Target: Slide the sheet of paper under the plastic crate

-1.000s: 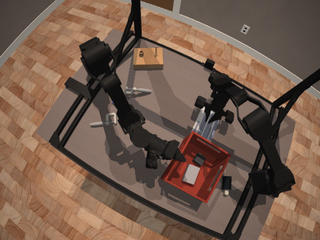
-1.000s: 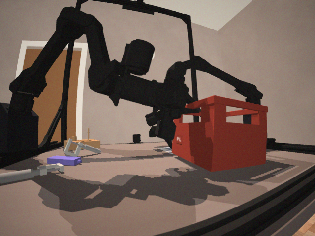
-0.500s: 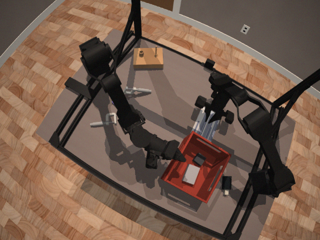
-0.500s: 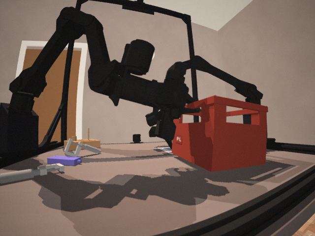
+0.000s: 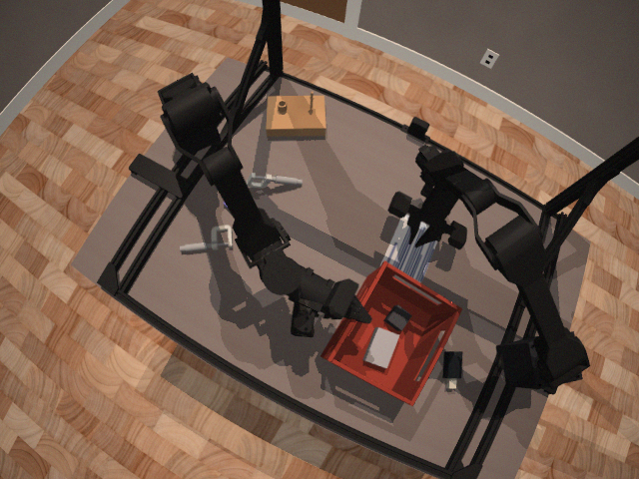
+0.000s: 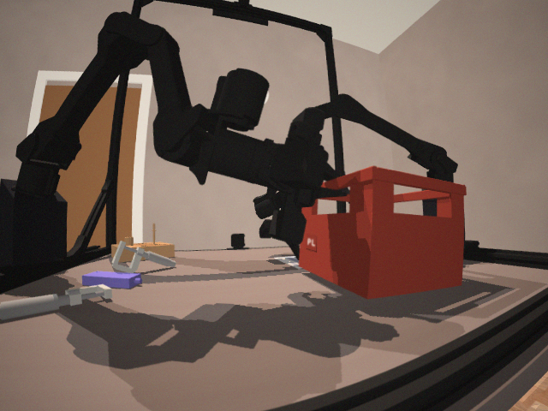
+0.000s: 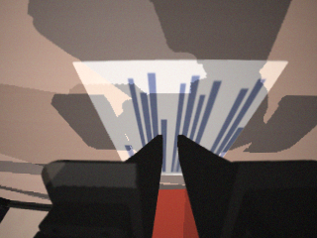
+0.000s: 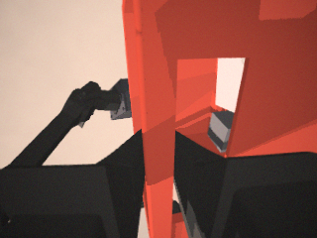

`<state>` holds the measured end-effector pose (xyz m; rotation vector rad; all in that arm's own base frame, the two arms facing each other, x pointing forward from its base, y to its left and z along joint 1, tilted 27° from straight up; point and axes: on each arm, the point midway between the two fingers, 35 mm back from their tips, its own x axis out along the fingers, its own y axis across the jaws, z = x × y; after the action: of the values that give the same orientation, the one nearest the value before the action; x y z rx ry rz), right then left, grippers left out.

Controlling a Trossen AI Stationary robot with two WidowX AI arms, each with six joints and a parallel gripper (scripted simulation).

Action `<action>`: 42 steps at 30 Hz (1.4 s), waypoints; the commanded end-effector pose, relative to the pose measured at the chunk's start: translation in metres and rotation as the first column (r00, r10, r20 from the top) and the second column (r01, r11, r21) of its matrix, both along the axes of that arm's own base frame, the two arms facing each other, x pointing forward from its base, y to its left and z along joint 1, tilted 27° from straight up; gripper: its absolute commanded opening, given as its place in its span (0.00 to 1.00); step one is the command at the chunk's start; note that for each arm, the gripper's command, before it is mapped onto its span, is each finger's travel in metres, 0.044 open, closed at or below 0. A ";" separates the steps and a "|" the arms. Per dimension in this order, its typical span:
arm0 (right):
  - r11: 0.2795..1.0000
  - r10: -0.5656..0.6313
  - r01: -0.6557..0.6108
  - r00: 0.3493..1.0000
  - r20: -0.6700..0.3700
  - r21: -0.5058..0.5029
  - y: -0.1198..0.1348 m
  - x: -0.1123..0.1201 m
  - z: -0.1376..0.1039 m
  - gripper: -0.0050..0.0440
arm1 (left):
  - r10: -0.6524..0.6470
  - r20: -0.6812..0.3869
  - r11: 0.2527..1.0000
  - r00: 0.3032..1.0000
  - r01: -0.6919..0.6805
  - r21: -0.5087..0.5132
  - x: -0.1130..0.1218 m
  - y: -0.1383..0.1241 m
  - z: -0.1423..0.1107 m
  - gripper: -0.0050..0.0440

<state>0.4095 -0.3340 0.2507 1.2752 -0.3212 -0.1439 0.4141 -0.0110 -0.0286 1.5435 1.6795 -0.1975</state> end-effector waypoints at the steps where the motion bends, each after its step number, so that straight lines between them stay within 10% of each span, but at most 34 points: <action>1: 1.000 0.013 -0.012 0.999 0.037 -0.025 0.006 -0.003 0.021 0.10 | 0.021 -0.013 1.000 1.000 -0.021 0.005 -0.004 0.015 -0.002 0.22; 42: 1.000 0.013 -0.012 0.999 0.037 -0.025 0.006 -0.003 0.021 0.10 | 0.021 -0.013 1.000 1.000 -0.021 0.006 -0.012 0.041 0.006 0.22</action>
<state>0.4095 -0.3340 0.2507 1.2752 -0.3212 -0.1439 0.4071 0.0155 -0.0198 1.5414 1.6770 -0.1940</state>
